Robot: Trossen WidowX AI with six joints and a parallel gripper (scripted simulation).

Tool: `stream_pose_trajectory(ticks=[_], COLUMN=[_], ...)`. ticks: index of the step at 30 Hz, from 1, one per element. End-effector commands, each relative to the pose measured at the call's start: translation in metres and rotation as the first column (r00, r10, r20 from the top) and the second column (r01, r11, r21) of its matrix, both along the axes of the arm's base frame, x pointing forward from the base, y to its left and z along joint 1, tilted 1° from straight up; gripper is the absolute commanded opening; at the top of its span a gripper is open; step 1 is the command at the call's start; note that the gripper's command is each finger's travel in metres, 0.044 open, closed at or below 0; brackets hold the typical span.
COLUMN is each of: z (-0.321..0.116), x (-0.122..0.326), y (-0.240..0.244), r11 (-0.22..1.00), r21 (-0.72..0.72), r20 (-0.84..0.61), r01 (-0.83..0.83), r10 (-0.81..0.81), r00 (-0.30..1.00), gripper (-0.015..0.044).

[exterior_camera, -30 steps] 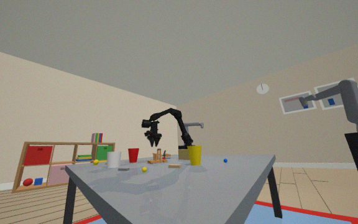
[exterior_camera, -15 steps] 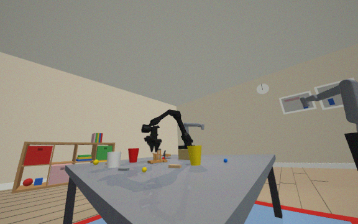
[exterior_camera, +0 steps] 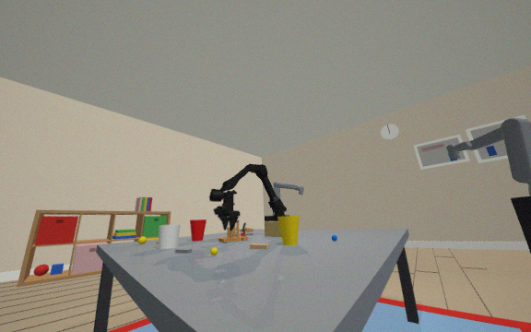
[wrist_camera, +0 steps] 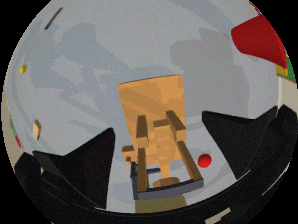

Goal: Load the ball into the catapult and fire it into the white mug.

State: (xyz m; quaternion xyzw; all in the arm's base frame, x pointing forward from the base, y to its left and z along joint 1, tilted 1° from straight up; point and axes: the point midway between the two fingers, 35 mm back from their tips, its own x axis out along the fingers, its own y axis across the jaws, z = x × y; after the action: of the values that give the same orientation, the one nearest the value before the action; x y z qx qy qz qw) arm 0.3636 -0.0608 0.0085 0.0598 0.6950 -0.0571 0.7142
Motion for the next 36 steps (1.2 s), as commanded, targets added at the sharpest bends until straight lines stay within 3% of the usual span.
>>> stream_pose_trajectory(ticks=[1,16,28,33,36], z=[-0.009,-0.027,-0.024,-0.024,0.000], x=[-0.001,-0.002,-0.002,-0.002,-0.001], y=[0.000,0.000,0.000,0.000,0.000], r11=[1.000,1.000,1.000,1.000,1.000], r21=[0.000,0.000,0.001,0.001,0.000], r20=[-0.005,-0.005,-0.003,-0.003,-0.004], r01=[0.002,0.002,0.000,0.000,0.000], r10=[-0.002,-0.002,0.000,0.000,0.000], r00=[1.000,1.000,1.000,1.000,1.000], gripper=[0.0440,0.0440,0.0125,0.0092,0.0013])
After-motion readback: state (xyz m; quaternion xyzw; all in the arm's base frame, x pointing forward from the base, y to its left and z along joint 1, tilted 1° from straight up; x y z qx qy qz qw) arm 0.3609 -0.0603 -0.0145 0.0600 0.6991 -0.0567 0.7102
